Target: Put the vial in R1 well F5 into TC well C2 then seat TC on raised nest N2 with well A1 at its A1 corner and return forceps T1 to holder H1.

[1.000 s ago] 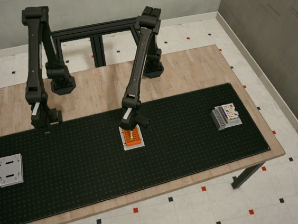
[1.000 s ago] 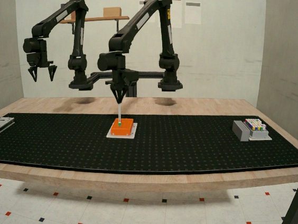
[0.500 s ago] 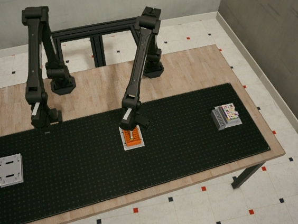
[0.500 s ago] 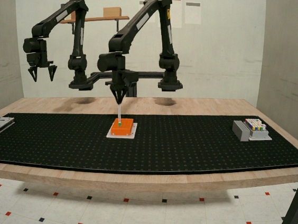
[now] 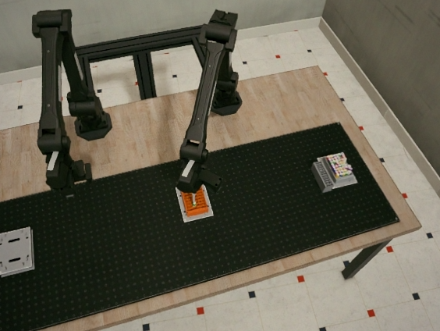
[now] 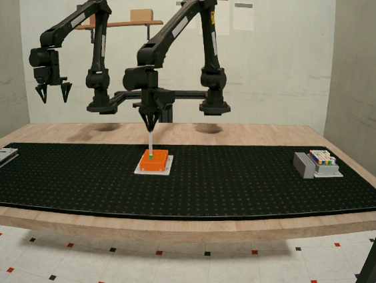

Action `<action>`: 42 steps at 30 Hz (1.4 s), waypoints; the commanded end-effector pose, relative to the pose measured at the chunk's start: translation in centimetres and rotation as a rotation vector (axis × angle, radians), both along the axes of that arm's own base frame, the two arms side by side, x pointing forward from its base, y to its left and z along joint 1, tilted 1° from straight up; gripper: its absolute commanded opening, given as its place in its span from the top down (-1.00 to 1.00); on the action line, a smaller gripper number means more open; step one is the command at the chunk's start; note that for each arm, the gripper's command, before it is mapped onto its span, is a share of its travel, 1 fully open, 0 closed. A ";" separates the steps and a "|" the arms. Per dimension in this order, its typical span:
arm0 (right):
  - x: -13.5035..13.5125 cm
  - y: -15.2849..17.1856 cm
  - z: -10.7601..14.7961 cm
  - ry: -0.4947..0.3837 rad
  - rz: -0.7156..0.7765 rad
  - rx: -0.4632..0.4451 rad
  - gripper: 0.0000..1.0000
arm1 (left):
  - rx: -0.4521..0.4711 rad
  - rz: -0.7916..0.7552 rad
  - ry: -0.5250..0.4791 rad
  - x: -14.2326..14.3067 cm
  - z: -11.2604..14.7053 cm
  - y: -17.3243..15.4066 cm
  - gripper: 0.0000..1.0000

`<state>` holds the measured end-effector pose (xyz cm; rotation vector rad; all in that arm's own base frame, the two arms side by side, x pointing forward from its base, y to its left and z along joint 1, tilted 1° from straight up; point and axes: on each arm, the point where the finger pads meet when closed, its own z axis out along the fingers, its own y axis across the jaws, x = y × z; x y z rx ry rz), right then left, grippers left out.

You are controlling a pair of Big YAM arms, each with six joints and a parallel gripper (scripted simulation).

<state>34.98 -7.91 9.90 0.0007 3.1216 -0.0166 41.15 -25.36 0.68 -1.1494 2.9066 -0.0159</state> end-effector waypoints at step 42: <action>0.1 0.0 0.0 0.014 0.008 0.004 -1.00 | -0.008 -0.005 -0.010 0.5 0.0 0.0 0.85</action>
